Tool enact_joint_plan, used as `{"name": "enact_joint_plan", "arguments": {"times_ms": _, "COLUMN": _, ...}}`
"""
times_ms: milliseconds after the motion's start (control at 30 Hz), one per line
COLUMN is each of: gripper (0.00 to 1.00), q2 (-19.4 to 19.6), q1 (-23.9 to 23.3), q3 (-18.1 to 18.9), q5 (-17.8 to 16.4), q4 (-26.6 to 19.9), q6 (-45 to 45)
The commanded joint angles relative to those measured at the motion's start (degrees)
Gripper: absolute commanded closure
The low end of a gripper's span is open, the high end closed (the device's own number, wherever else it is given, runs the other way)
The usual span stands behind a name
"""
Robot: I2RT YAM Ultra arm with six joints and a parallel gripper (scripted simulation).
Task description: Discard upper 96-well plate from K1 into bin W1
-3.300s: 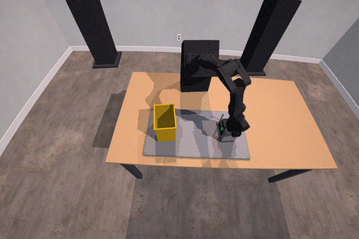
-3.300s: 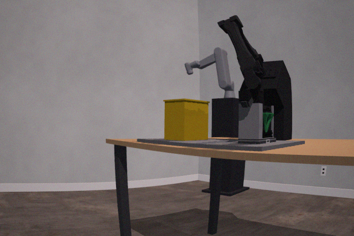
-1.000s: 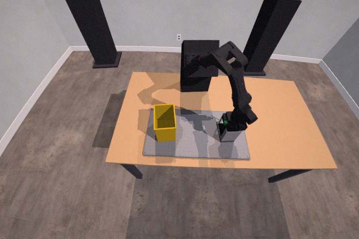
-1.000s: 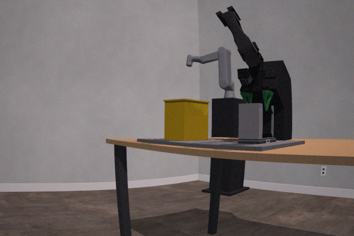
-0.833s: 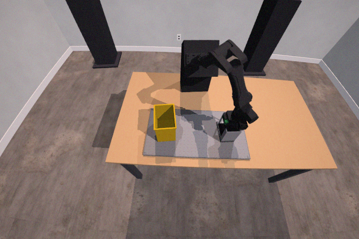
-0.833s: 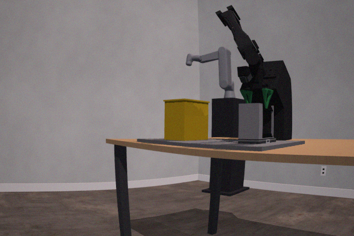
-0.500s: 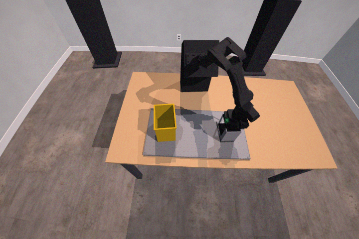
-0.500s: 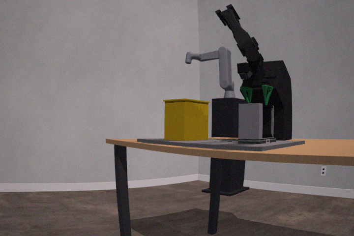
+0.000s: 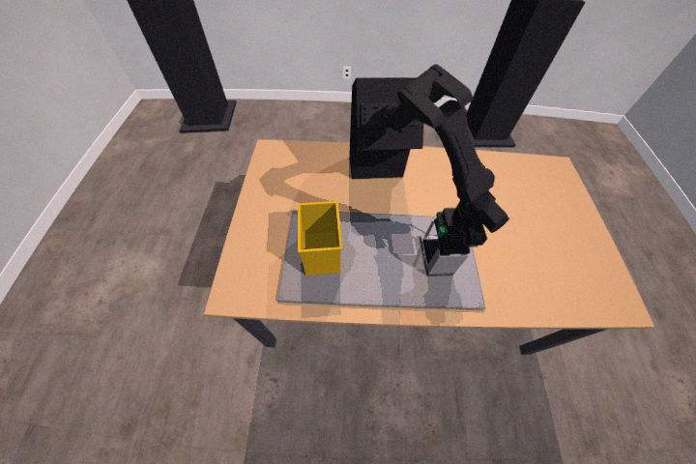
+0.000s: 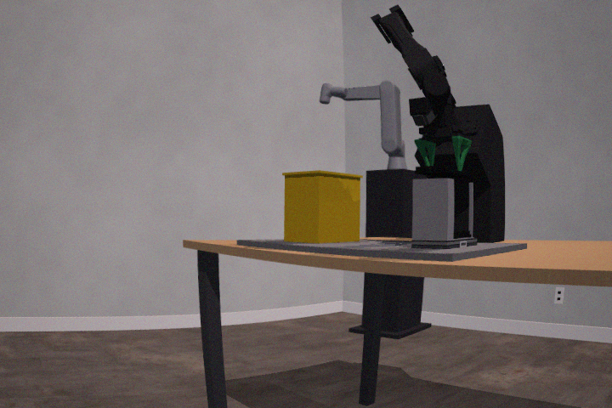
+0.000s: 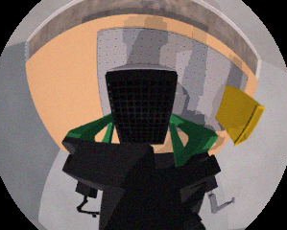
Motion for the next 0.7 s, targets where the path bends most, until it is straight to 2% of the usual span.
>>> {"name": "enact_joint_plan", "arguments": {"times_ms": 0, "gripper": 1.0, "q2": -2.4, "q1": 1.4, "q3": 0.4, "q5": 1.2, "q4": -2.2, "q6": 0.8}}
{"name": "enact_joint_plan", "arguments": {"times_ms": 667, "gripper": 1.0, "q2": -6.7, "q1": 4.5, "q3": 2.4, "q5": 3.3, "q4": -8.8, "q6": 3.4}}
